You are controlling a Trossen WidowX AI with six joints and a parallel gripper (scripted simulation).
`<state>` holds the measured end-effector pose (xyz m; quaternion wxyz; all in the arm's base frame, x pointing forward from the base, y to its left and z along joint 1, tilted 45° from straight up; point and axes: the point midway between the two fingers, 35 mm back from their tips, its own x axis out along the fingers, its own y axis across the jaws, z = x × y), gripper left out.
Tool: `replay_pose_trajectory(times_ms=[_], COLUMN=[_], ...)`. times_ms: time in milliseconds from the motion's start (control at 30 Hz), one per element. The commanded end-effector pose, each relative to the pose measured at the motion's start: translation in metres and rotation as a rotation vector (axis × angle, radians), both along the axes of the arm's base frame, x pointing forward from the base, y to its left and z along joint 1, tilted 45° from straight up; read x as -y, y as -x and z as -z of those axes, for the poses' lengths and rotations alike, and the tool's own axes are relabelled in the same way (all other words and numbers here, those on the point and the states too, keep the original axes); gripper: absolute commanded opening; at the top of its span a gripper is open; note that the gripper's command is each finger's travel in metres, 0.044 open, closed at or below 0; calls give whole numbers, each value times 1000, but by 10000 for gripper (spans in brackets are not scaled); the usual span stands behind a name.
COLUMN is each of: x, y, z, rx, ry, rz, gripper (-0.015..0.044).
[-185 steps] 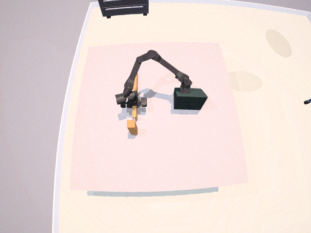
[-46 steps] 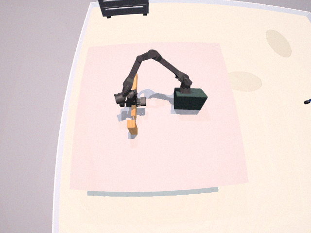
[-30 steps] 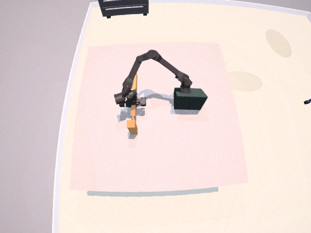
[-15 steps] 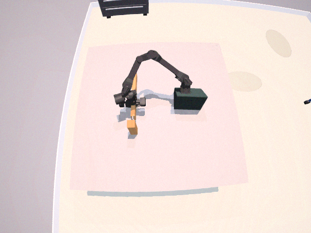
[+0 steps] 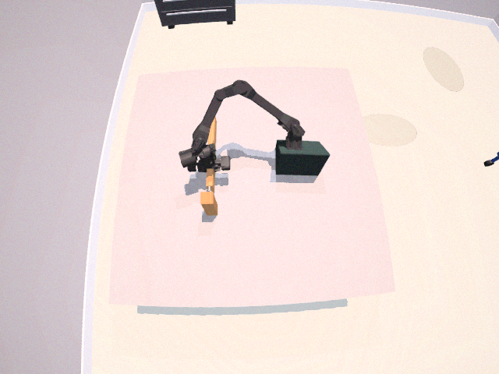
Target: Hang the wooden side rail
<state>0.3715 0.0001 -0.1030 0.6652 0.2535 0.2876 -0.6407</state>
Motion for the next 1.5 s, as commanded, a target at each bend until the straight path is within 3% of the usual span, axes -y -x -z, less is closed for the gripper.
replay_pose_trajectory(times_ms=[0,1467], x=[-7,-9], y=[-3,0], z=[-1,3], rx=[8,8], ry=[-4,-5], rz=[-14,-14], gripper=[0,0])
